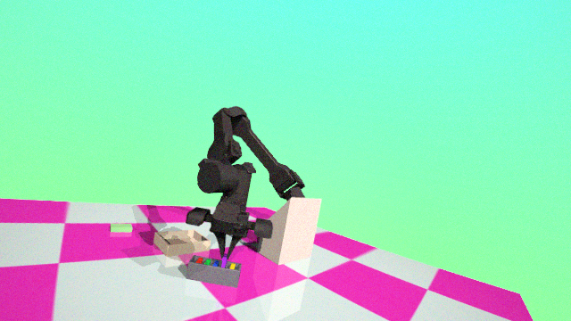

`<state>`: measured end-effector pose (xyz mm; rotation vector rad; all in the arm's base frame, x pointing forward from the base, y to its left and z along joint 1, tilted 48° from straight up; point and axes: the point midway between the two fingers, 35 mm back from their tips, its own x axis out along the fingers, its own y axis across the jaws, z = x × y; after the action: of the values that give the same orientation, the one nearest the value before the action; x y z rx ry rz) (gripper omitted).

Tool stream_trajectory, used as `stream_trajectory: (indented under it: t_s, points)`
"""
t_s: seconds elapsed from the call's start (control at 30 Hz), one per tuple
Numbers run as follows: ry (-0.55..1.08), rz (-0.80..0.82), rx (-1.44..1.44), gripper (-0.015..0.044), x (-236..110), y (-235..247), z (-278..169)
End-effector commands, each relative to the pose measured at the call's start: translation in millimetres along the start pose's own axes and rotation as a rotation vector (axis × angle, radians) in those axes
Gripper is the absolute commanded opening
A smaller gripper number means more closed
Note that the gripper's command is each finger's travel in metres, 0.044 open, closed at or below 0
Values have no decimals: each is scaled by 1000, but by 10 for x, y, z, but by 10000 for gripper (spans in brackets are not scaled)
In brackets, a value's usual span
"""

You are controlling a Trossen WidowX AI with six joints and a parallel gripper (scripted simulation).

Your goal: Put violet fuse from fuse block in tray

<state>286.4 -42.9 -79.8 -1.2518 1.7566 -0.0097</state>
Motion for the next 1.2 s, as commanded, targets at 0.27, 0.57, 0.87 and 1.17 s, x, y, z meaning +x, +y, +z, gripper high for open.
stream_trajectory:
  t_s: [0.27,0.57,0.87,1.17]
  points:
    - [-2,5,4,0,-58,2,3]
    - [-1,4,3,0,-102,3,0]
    - [-1,4,3,0,-146,4,-3]
    - [-1,4,3,0,-230,3,-1]
